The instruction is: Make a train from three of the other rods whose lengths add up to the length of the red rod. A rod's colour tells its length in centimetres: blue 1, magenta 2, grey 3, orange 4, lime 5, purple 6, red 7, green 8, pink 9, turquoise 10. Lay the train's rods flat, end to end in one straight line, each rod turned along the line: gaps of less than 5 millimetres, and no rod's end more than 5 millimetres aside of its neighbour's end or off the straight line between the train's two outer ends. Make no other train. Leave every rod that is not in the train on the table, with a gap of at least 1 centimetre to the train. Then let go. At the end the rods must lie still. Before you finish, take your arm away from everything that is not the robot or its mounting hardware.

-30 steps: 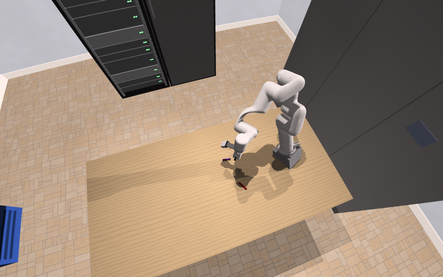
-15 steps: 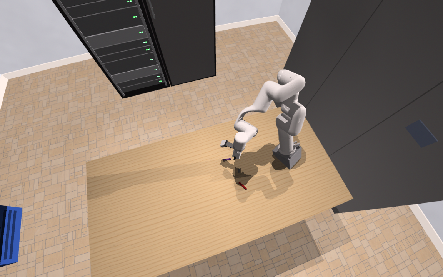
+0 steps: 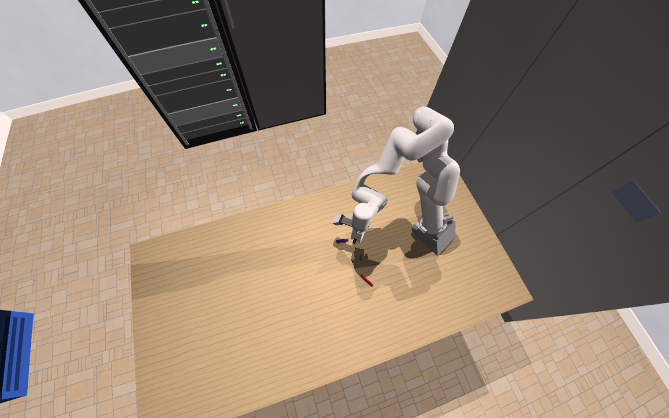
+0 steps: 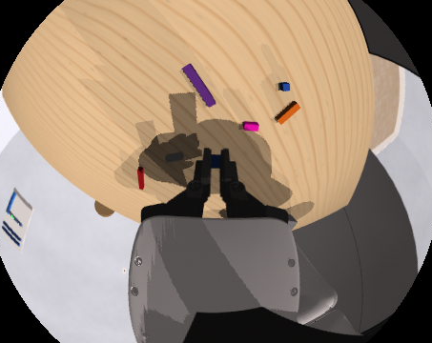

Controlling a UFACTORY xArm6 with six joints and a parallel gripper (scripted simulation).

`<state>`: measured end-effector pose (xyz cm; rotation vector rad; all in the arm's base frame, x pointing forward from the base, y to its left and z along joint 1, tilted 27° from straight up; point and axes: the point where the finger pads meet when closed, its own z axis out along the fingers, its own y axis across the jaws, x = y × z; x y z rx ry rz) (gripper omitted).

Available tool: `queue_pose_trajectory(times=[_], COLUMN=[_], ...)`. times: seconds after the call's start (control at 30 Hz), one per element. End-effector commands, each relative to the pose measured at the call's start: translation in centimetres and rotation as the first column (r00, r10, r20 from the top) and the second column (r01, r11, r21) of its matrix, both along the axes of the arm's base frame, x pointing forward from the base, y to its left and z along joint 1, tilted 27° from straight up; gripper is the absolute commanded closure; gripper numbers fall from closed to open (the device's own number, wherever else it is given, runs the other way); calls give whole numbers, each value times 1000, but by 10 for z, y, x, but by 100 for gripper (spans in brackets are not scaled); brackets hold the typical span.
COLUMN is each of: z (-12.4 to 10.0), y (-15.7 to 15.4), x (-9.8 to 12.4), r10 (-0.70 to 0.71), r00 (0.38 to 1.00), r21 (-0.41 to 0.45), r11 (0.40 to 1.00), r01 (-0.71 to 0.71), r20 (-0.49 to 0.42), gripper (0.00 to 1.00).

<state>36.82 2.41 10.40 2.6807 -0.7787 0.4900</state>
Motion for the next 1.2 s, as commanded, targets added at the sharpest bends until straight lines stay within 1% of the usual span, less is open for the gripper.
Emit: queue_pose_trajectory(times=[0.0, 0.2, 0.4, 1.17], z=[-10, -32, -43, -45], y=[-4, -14, -19, -20], x=[7, 13, 16, 17], r10=[1, 1, 1, 1], r00=[1000, 1000, 1000, 1000], r21=[0, 0, 0, 0], r11=[1000, 1000, 1000, 1000], r01=[-1, -1, -1, -1], r20=[8, 8, 8, 8], gripper=[96, 96, 96, 96])
